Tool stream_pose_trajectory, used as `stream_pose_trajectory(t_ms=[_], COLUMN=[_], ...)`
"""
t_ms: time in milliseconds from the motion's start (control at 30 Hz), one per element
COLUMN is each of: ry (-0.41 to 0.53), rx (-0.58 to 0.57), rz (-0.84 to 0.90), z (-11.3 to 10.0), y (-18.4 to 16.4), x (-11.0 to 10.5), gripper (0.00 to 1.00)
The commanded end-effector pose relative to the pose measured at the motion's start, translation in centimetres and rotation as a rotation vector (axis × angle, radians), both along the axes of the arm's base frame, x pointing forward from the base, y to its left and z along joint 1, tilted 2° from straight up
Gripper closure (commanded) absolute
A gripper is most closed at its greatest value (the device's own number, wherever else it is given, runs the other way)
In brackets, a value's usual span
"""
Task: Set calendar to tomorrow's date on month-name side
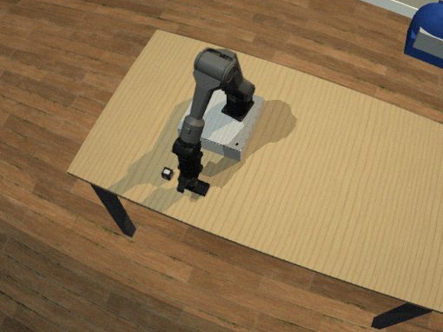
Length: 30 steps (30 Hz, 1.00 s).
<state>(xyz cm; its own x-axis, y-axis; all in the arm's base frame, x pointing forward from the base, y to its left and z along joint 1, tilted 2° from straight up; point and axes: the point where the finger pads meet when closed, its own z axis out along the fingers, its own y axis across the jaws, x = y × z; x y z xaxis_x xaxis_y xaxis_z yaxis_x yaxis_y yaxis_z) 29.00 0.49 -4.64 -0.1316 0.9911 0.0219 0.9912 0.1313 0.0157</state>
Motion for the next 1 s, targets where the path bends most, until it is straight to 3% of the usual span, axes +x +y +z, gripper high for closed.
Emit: stream_pose_trajectory(t_ms=[0, 133, 367, 767, 967], ry=[0.003, 0.003, 0.003, 0.002, -0.004], rx=[0.001, 0.001, 0.001, 0.001, 0.000], rz=[0.002, 0.002, 0.002, 0.002, 0.001], z=[-0.1, -0.1, -0.1, 0.0, 1.2], y=[0.0, 0.0, 0.0, 0.0, 0.0], x=[-0.1, -0.1, -0.1, -0.1, 0.1], gripper=[0.56, 0.56, 0.41, 0.41, 0.41])
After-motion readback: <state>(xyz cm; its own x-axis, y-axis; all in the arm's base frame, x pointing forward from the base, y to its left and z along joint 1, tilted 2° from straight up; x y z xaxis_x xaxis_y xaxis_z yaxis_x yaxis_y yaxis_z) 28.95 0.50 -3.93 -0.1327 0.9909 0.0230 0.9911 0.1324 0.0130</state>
